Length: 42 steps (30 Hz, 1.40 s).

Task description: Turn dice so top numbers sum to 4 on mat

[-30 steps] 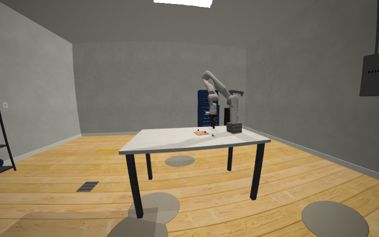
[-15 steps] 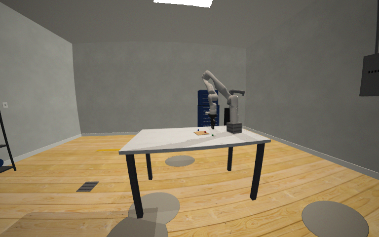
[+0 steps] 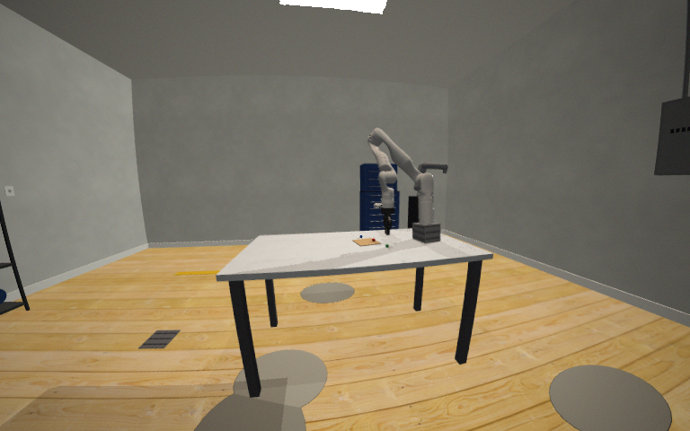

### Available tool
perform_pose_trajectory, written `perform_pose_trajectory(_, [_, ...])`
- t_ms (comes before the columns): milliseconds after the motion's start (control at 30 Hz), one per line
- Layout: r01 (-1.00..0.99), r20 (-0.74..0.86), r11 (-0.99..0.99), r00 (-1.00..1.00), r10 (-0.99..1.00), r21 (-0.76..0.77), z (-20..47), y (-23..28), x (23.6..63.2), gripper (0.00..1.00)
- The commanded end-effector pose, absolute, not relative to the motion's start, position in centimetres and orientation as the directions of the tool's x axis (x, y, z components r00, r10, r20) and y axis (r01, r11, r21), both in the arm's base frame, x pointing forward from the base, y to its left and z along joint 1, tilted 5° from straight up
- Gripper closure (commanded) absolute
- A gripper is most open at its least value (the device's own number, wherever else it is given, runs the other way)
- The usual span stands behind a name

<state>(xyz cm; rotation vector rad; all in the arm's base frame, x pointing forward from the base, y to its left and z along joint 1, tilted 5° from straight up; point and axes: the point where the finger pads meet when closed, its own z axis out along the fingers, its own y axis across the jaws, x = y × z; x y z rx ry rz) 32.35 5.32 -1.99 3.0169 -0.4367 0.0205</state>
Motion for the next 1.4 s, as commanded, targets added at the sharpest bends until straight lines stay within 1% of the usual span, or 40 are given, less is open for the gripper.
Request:
perform_pose_trajectory(0, [-0.283,0.028,-0.955,0.959,-0.282,0.090,-1.9,5.3,32.4,0.69])
perform_pose_trajectory(700, [-0.284,0.029,-0.955,0.959,-0.282,0.090,-2.3,5.3,32.4,0.69])
perform_pose_trajectory(1367, [-0.284,0.030,-0.955,0.959,-0.282,0.090,-5.0,5.1,32.3,0.69])
